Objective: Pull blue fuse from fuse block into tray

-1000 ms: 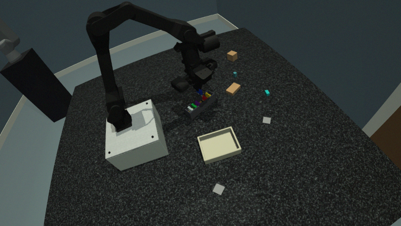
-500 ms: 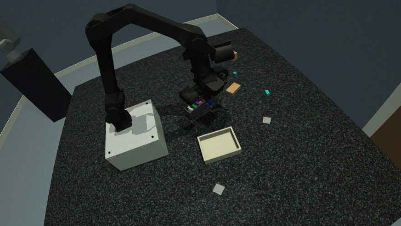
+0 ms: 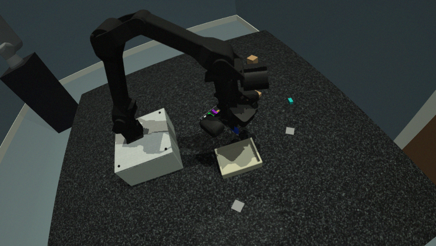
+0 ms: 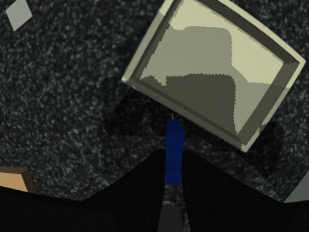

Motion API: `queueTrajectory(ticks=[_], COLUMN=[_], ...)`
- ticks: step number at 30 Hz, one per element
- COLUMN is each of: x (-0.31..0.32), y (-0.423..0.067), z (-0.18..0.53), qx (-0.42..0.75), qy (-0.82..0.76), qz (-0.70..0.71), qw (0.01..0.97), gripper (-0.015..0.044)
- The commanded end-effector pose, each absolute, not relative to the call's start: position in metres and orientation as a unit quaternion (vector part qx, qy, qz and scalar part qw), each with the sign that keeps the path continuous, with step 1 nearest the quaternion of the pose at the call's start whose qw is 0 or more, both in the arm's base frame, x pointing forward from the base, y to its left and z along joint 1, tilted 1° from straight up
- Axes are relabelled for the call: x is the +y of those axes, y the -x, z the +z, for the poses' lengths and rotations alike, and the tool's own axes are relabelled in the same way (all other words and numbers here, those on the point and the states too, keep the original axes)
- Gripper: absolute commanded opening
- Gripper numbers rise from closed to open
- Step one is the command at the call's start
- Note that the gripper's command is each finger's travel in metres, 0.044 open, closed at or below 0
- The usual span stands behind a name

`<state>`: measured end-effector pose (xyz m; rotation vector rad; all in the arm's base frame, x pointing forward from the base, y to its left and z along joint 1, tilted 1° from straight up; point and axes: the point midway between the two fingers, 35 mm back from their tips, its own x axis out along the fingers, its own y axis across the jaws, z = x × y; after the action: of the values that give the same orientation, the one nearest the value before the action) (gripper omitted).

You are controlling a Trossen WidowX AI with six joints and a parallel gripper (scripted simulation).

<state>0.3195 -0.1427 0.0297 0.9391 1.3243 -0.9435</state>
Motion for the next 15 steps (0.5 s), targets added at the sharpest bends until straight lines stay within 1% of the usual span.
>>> queueTrajectory(ticks=[1,8,15], x=[-0.163,-0.199,-0.200], y=[-0.313,-0.298,-0.298], z=[0.029,0.030,0.024], qx=[0.570,0.570,0.570], qy=[-0.400,-0.398,-0.398], qz=[-0.408,-0.410,-0.410], qw=[0.590,0.590,0.590], gripper=[0.0000,0.0000,0.0000])
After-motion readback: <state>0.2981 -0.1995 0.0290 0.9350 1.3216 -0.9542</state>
